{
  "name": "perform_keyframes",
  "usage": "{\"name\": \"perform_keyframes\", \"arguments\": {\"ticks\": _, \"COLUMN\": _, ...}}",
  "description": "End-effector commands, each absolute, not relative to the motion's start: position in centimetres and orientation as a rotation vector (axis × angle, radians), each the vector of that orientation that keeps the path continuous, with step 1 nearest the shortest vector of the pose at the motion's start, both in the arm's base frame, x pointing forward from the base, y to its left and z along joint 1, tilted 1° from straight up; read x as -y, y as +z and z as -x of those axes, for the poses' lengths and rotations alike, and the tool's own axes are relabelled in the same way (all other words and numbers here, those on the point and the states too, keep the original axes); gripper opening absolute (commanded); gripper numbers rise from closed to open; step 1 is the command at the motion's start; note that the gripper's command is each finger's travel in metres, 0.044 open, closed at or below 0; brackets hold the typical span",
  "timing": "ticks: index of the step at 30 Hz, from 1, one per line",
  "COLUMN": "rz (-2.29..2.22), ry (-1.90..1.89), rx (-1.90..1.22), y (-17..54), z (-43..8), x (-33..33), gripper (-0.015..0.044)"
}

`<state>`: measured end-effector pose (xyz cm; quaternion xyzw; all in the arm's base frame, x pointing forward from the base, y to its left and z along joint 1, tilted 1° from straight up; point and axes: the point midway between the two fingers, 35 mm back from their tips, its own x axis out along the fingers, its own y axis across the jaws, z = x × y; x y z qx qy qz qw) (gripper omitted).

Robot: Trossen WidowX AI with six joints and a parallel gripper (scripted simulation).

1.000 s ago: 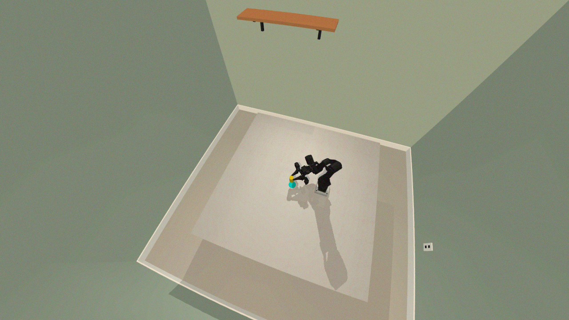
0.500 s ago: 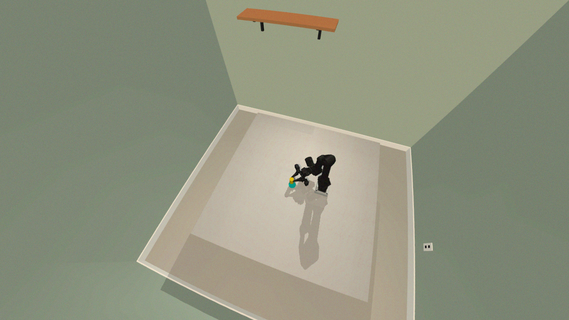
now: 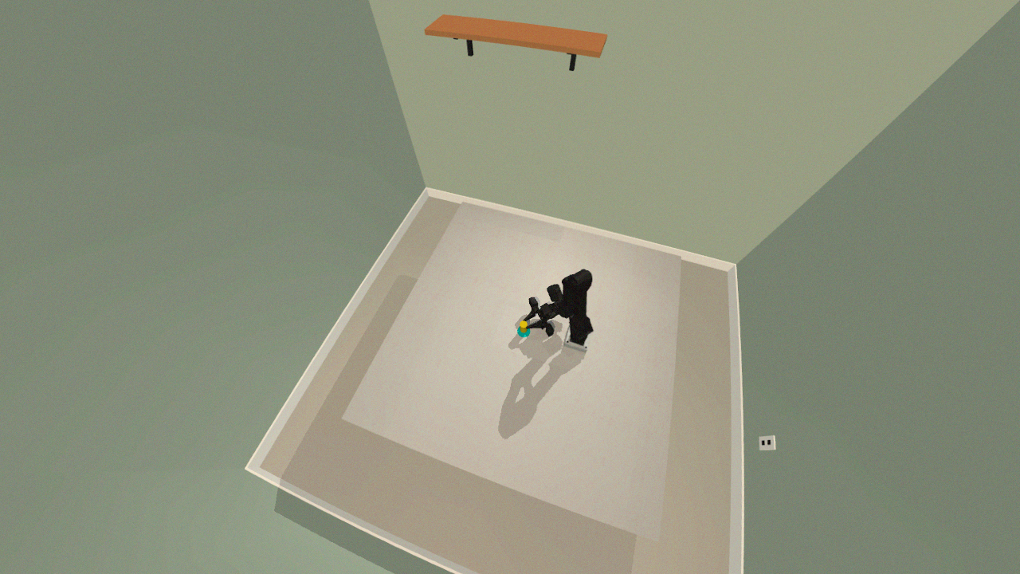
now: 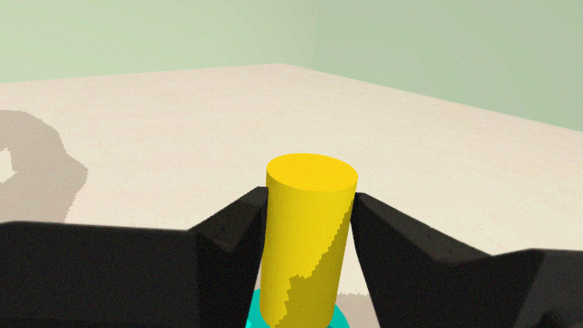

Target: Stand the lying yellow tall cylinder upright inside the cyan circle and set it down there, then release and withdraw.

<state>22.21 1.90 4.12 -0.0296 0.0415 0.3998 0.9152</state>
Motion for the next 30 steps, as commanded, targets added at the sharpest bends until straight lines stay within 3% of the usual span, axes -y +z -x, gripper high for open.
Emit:
{"name": "perform_keyframes", "arguments": {"ticks": 1, "rz": 0.061, "ry": 0.826, "rx": -0.083, "y": 3.6, "z": -22.1, "x": -2.0, "gripper": 0.0105}}
{"name": "perform_keyframes", "arguments": {"ticks": 21, "rz": 0.059, "ry": 0.823, "rx": -0.087, "y": 2.4, "z": -22.0, "x": -2.0, "gripper": 0.0105}}
{"name": "perform_keyframes", "arguments": {"ticks": 30, "rz": 0.059, "ry": 0.823, "rx": -0.087, "y": 2.4, "z": -22.0, "x": -2.0, "gripper": 0.0341}}
